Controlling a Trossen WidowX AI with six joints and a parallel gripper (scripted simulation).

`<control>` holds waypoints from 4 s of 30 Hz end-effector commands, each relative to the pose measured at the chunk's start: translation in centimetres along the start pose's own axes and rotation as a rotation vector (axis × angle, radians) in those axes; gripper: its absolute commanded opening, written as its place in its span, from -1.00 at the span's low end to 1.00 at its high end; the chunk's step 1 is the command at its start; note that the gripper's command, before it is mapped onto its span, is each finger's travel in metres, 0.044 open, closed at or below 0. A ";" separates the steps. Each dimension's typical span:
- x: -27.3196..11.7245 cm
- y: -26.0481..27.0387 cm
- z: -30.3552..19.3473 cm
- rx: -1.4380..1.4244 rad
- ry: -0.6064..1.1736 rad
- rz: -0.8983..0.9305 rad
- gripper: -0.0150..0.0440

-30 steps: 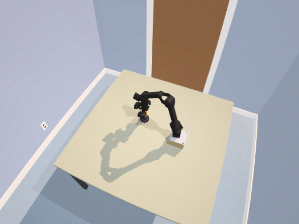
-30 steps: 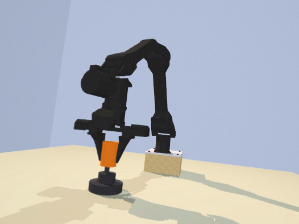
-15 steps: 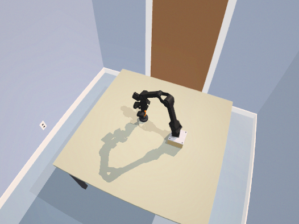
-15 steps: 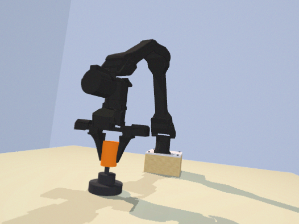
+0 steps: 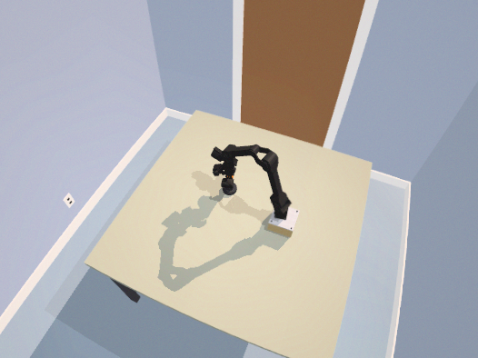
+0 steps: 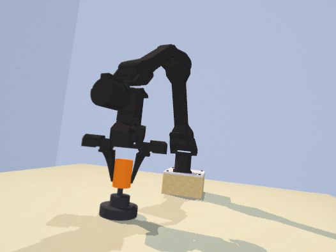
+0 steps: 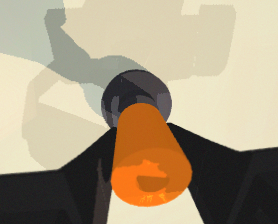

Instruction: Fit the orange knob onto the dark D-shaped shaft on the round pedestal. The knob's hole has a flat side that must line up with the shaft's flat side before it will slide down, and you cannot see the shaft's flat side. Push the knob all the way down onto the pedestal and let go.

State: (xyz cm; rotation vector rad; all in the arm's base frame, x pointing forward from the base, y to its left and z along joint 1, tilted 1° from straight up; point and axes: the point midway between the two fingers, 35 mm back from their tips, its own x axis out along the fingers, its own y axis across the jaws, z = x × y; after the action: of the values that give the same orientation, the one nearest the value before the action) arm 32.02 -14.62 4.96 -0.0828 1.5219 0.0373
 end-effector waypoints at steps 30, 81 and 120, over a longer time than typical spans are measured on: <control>-0.3 0.0 0.0 -0.008 -0.001 -0.001 -0.49; 0.0 -0.1 0.0 -0.426 0.000 -0.001 -0.49; -0.1 -0.1 0.1 -0.636 0.000 -0.001 -0.49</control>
State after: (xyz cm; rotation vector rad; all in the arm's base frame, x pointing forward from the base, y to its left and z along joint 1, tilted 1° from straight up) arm 32.11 -14.68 5.18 -0.5551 1.4683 0.4884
